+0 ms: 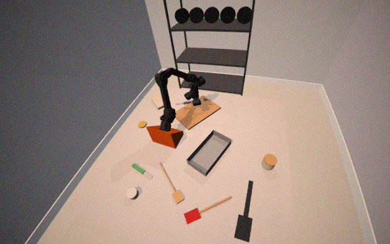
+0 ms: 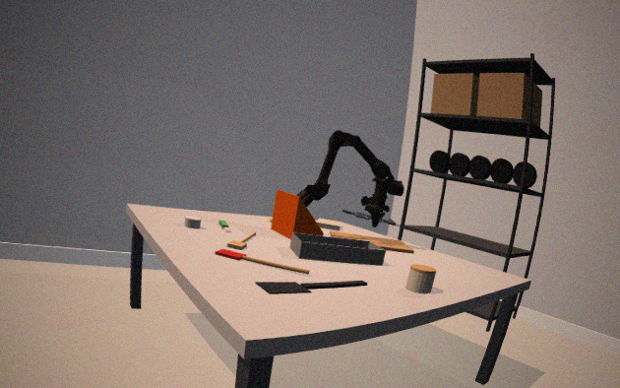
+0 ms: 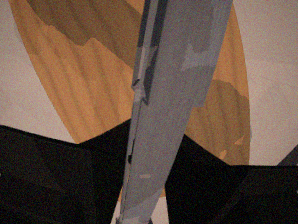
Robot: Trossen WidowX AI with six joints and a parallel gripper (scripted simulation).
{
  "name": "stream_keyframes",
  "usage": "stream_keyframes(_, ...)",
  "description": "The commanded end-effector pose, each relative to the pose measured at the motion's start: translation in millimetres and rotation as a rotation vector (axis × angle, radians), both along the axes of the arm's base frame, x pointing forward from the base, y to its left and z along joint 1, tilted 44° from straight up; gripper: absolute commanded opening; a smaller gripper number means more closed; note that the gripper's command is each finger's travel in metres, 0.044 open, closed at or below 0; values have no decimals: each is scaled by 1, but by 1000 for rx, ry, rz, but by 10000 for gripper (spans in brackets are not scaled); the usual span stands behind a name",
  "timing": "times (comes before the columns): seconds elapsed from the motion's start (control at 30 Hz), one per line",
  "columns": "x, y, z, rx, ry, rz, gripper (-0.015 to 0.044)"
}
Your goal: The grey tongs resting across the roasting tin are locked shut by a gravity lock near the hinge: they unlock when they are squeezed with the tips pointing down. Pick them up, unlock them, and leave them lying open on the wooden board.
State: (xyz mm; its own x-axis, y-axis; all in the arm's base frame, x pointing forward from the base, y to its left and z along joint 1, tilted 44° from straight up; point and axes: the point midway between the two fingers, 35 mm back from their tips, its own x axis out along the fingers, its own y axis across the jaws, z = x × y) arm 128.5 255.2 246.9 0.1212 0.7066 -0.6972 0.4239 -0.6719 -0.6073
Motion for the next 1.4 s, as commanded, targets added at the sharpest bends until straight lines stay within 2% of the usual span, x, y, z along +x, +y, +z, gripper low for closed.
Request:
stream_keyframes(0.0,1,5,-6,-3,2,-7,-150)
stream_keyframes(0.73,3,23,-25,-3,2,-7,-150)
stream_keyframes(1.37,2,22,-24,-3,2,1,349)
